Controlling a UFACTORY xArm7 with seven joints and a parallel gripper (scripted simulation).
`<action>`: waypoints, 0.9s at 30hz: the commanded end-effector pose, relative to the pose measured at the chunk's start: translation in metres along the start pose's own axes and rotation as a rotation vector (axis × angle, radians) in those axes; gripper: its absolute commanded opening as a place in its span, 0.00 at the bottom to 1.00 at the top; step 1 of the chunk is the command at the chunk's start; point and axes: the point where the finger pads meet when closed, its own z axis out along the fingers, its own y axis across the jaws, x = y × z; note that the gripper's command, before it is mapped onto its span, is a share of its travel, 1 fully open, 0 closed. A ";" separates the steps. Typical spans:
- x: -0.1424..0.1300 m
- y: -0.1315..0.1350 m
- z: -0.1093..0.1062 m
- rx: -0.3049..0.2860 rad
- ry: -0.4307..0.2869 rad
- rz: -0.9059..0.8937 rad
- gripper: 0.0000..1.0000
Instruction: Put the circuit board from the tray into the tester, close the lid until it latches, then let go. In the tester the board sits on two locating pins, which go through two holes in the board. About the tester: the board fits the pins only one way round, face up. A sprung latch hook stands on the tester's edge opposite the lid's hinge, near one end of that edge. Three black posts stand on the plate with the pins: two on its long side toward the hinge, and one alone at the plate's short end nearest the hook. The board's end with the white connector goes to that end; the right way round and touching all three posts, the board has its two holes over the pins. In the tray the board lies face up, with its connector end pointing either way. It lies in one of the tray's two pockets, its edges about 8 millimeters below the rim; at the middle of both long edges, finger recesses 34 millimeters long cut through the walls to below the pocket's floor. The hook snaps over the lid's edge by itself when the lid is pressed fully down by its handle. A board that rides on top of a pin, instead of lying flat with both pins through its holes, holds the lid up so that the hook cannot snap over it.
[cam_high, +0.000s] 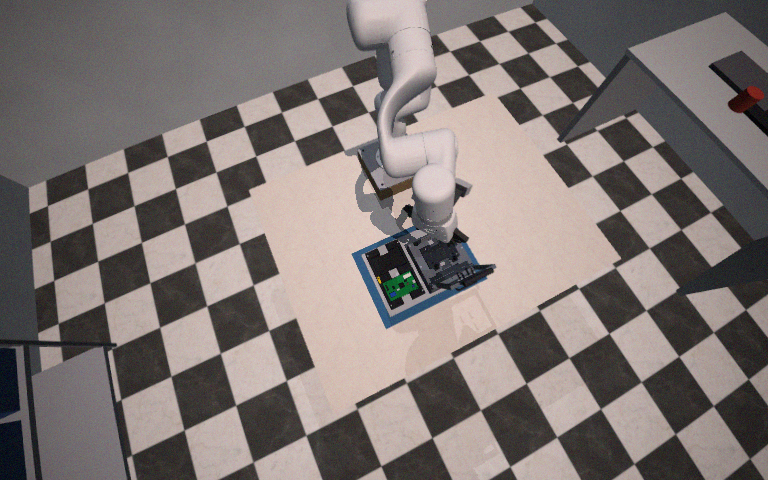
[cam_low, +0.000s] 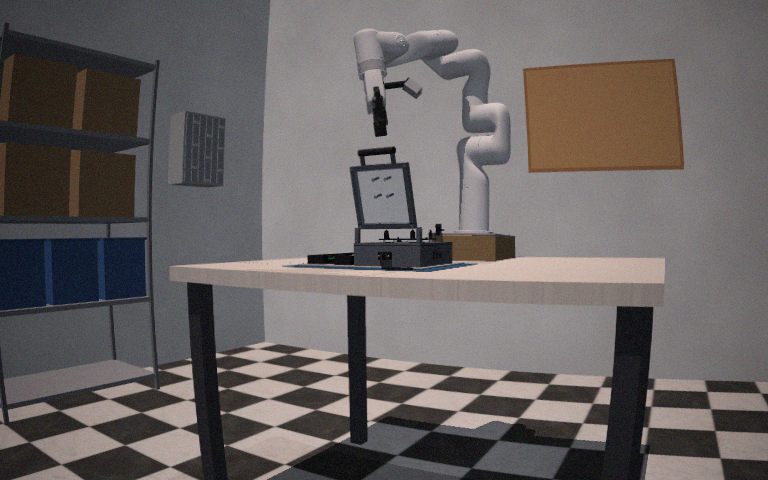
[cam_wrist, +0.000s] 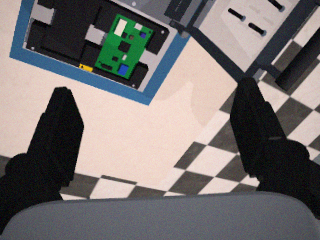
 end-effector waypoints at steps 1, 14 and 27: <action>-0.015 -0.001 0.002 0.011 -0.019 0.073 1.00; -0.039 -0.006 0.007 0.030 -0.051 0.197 1.00; -0.039 -0.006 0.007 0.030 -0.051 0.197 1.00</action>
